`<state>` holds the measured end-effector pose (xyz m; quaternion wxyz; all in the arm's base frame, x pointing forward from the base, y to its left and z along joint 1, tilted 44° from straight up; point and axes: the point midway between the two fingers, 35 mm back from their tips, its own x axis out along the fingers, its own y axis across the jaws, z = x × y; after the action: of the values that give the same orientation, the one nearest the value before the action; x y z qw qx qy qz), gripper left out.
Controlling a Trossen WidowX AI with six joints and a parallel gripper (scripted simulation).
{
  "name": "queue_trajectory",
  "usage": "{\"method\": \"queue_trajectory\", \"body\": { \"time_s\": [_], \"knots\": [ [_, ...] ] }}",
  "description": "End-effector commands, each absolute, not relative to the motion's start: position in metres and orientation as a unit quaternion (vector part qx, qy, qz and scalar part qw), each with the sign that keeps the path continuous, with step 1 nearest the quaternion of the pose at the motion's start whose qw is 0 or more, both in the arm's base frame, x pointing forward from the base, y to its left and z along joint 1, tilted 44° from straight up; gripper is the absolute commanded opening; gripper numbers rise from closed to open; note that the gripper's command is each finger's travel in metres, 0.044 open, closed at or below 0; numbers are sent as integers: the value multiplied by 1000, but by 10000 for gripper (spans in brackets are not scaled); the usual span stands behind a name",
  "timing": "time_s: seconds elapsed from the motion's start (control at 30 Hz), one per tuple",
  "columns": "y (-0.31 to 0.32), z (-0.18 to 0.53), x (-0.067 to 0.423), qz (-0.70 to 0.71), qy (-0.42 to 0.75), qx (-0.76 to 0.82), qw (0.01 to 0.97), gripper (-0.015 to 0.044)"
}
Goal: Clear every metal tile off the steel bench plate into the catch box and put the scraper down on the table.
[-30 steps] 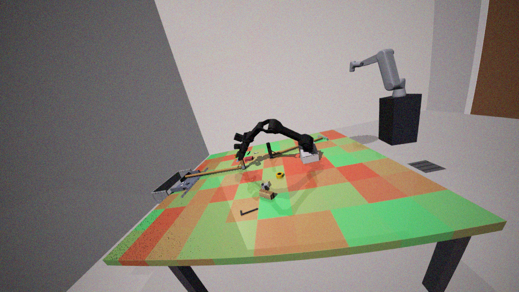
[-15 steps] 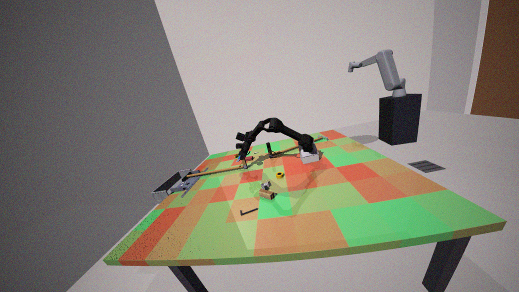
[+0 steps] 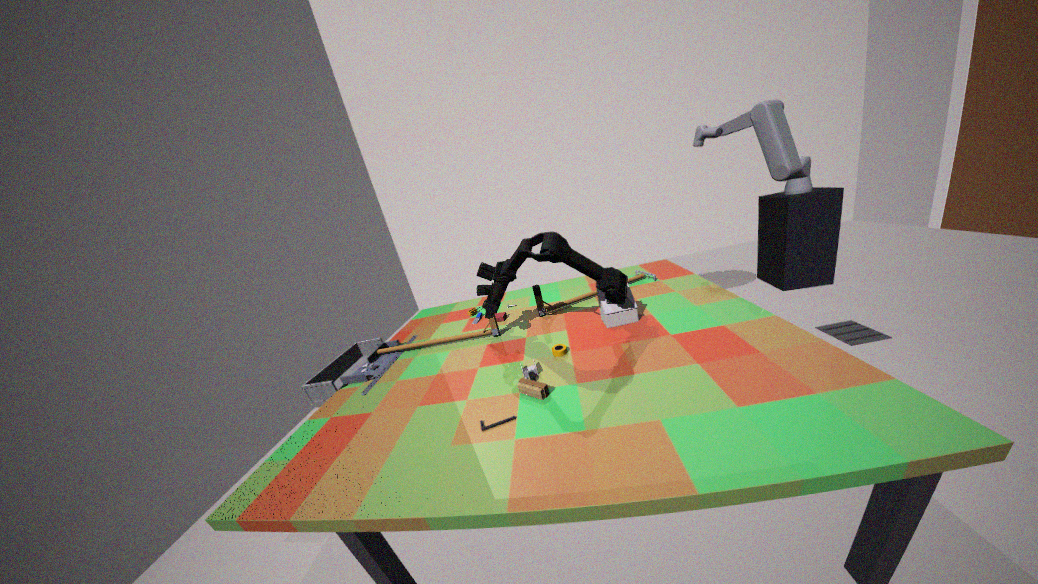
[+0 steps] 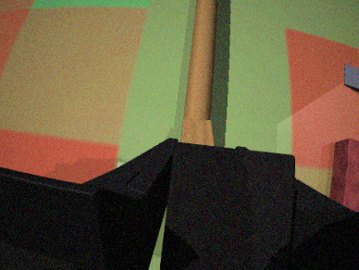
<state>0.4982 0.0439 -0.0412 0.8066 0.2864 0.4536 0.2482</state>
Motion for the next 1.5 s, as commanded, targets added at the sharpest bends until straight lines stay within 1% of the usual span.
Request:
{"method": "queue_trajectory", "body": {
  "time_s": [0.0,1.47],
  "knots": [
    [36,-39,494,245,449,287,810,0],
    [14,-41,428,243,449,286,811,0]
  ]
}}
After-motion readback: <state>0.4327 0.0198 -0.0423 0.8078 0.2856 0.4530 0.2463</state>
